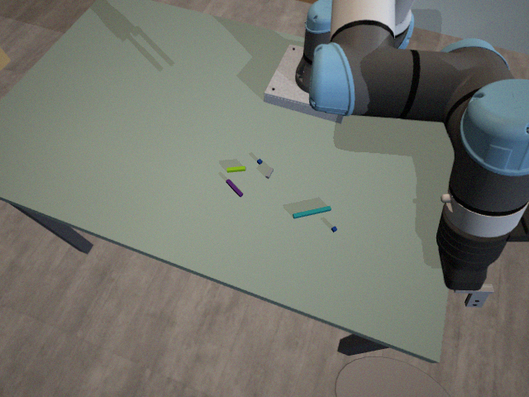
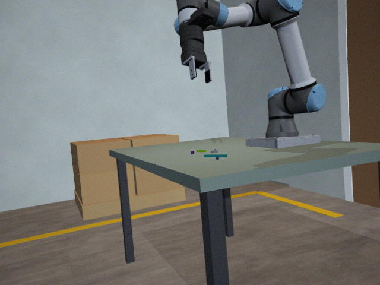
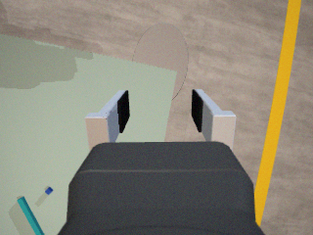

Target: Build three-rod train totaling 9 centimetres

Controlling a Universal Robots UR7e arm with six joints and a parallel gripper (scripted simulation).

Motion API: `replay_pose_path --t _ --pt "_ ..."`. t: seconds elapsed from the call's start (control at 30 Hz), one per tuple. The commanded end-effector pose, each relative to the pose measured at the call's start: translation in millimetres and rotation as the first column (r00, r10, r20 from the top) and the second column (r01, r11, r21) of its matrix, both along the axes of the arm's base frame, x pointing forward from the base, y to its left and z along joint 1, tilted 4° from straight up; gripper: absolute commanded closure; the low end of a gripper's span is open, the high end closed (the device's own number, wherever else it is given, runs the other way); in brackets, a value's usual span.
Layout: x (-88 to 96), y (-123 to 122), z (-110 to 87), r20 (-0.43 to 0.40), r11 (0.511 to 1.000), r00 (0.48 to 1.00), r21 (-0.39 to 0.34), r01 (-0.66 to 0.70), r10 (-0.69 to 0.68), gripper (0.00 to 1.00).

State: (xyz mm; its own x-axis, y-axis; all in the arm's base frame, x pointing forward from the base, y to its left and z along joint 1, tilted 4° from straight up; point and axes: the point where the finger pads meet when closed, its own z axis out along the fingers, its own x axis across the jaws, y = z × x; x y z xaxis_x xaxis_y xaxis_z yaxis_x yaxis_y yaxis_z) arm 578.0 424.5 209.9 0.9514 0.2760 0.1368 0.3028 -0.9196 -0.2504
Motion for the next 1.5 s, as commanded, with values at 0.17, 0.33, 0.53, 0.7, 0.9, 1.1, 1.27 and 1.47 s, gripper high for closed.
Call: replay_pose_path --t 0.17,0.33,0.53,0.7,0.9,1.1,1.27,1.47 --pt "0.2 0.1 1.0 0.002 1.000 1.000 0.001 0.000 0.000 0.00" --pt "0.2 0.1 1.0 0.002 1.000 1.000 0.001 0.000 0.000 0.00" --pt "0.2 0.1 1.0 0.002 1.000 1.000 0.001 0.000 0.000 0.00" --pt "0.2 -0.6 0.8 0.002 1.000 1.000 0.000 -0.001 0.001 0.00" --pt "0.2 -5.6 0.0 0.006 1.000 1.000 -0.003 -0.012 0.012 0.00" --pt "0.3 -11.2 -1.2 0.013 1.000 0.999 -0.008 -0.030 0.030 0.00" --pt "0.1 -22.9 -3.7 0.026 0.998 0.997 -0.019 -0.067 0.068 0.00" --pt "-0.8 -44.5 -8.5 0.048 0.990 0.989 -0.040 -0.137 0.139 0.00"
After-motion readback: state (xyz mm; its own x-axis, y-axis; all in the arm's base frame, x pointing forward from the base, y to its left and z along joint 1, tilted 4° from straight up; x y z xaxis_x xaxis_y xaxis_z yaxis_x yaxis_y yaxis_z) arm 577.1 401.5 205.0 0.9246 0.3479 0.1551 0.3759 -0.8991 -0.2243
